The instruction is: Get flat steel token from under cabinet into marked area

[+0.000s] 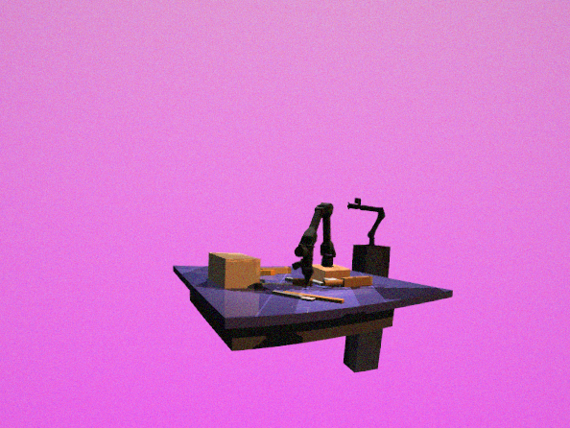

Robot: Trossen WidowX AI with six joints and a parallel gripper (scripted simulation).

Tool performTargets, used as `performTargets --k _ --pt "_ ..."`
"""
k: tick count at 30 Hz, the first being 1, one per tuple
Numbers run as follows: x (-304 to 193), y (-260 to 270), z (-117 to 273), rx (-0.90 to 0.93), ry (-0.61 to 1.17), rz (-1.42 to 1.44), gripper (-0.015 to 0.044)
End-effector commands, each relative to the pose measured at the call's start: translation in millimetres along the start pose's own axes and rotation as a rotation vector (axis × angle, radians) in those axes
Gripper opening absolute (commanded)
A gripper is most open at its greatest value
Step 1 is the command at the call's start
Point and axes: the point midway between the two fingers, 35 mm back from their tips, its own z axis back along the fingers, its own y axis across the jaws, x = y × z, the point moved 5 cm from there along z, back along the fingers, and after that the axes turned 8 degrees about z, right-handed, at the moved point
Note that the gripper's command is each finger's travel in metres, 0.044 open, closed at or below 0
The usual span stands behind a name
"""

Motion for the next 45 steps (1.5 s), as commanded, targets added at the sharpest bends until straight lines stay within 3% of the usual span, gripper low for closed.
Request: performTargets --k 1,45 --pt "2.5 -3.4 1.6 -0.001 -0.002 -0.025 0.0" --pt "28.4 -41.0 2.6 -0.005 -0.004 -0.047 0.0"
